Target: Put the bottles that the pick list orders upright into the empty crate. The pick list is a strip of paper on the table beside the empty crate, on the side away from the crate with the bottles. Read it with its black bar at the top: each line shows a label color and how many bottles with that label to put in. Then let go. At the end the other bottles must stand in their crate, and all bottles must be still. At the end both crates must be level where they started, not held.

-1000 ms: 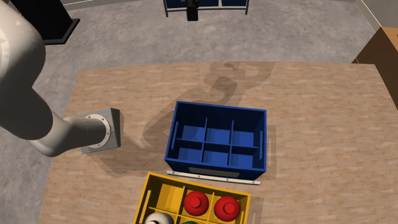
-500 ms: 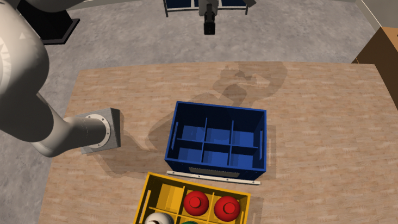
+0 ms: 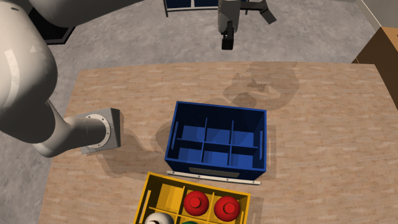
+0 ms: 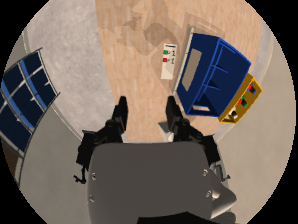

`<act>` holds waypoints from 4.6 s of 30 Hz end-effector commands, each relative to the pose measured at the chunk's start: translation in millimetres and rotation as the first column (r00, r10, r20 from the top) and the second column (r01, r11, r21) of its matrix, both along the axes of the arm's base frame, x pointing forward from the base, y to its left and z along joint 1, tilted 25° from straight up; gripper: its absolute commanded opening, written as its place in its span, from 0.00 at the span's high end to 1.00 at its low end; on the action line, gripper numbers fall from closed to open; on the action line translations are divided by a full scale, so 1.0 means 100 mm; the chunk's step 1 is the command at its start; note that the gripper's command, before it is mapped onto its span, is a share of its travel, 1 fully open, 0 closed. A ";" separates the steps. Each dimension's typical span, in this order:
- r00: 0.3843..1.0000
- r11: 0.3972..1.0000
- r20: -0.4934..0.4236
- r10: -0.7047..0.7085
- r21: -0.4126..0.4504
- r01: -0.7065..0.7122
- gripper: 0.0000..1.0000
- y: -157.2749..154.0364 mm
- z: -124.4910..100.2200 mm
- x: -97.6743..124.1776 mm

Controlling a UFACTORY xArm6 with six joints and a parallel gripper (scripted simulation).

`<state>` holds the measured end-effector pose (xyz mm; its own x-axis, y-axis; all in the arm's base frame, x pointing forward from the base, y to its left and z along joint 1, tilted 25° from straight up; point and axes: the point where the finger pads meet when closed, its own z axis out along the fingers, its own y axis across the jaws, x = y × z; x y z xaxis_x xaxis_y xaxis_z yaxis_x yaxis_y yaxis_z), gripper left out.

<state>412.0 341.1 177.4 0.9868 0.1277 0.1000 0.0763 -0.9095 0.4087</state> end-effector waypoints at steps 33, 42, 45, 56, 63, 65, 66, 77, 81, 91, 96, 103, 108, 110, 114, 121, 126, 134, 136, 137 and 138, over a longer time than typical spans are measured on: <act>1.000 1.000 0.004 0.002 0.003 -0.002 0.35 -0.84 0.04 1.29; 1.000 1.000 0.004 0.002 0.003 -0.002 0.35 -0.84 0.04 1.29; 1.000 1.000 0.004 0.002 0.003 -0.002 0.35 -0.84 0.04 1.29; 1.000 1.000 0.004 0.002 0.003 -0.002 0.35 -0.84 0.04 1.29; 1.000 1.000 0.004 0.002 0.003 -0.002 0.35 -0.84 0.04 1.29; 1.000 1.000 0.004 0.002 0.003 -0.002 0.35 -0.84 0.04 1.29; 1.000 1.000 0.003 0.002 0.003 -0.002 0.35 -0.84 0.04 1.29; 1.000 1.000 0.004 0.002 0.003 -0.002 0.35 -0.84 0.04 1.29; 1.000 1.000 0.004 0.002 0.003 -0.002 0.35 -0.84 0.04 1.29; 0.995 0.996 0.042 -0.089 0.020 0.089 0.35 -0.97 0.12 1.26; 0.983 0.985 0.074 -0.168 0.036 0.166 0.35 -1.17 0.26 1.20; 0.983 0.985 0.074 -0.168 0.036 0.166 0.35 -1.37 0.39 1.15; 0.983 0.985 0.074 -0.168 0.036 0.166 0.35 -1.58 0.52 1.09; 0.983 0.985 0.074 -0.168 0.036 0.166 0.35 -1.66 0.58 1.07; 0.983 0.985 0.074 -0.168 0.036 0.166 0.35 -1.82 0.68 1.03; 0.983 0.985 0.074 -0.168 0.036 0.166 0.35 -2.02 0.82 0.97; 0.983 0.985 0.074 -0.168 0.036 0.166 0.35 -2.23 0.95 0.91; 0.983 0.985 0.074 -0.168 0.036 0.166 0.35 -2.47 1.11 0.85; 0.983 0.985 0.074 -0.168 0.035 0.166 0.35 -2.55 1.17 0.82; 0.983 0.985 0.074 -0.168 0.035 0.166 0.35 -2.59 1.20 0.81; 0.983 0.985 0.074 -0.168 0.035 0.166 0.35 -2.63 1.22 0.80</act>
<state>495.7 92.9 286.7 0.9841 -0.0433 0.1721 -0.1075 -0.9171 0.3840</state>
